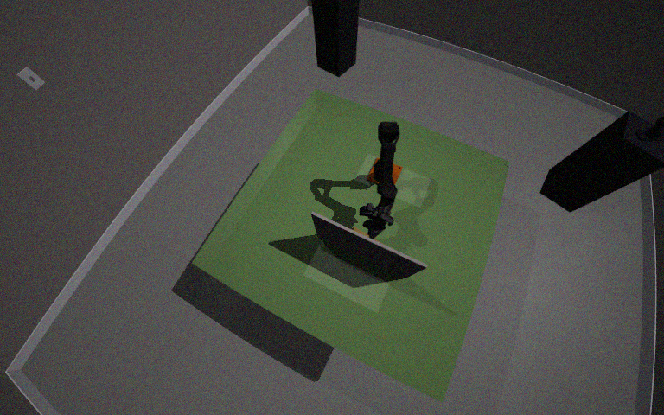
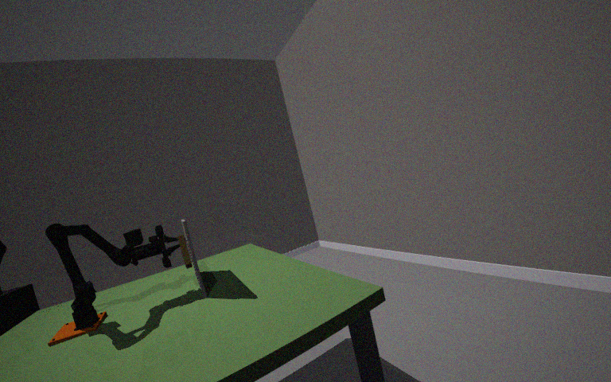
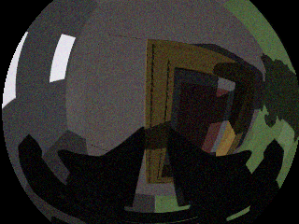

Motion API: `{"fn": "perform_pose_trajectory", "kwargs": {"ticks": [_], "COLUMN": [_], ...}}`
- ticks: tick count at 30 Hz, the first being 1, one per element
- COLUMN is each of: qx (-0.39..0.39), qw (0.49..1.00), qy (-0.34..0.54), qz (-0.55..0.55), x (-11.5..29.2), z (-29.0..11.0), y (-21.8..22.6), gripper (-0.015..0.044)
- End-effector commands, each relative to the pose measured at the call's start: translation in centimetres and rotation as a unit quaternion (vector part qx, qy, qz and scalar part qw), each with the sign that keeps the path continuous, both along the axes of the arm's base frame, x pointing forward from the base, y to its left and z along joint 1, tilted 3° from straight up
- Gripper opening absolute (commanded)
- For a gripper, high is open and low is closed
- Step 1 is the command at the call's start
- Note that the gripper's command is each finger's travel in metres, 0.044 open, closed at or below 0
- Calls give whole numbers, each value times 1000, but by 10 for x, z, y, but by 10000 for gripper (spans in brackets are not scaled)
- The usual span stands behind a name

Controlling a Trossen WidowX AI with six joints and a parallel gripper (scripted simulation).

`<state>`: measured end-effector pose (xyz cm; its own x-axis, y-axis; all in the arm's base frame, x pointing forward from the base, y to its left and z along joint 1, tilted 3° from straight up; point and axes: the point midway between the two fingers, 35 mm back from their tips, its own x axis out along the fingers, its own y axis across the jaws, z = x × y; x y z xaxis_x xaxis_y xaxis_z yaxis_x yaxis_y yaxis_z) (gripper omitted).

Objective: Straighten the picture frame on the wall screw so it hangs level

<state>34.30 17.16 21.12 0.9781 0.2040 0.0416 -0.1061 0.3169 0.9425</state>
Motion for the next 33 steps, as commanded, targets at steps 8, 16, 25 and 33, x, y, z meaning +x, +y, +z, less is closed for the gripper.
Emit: {"fn": "perform_pose_trajectory", "kwargs": {"ticks": [8, 16, 25, 33], "qx": [4, 4, 4, 4], "qw": [1000, 1000, 1000, 1000], "qy": [-2, -2, -2, -2], "qz": [2, 2, 2, 2], "x": [0, -1, -1, -1], "z": [6, 8, 10, 11], "y": [2, 3, 4, 4], "gripper": [0, 0, 0, 0]}}
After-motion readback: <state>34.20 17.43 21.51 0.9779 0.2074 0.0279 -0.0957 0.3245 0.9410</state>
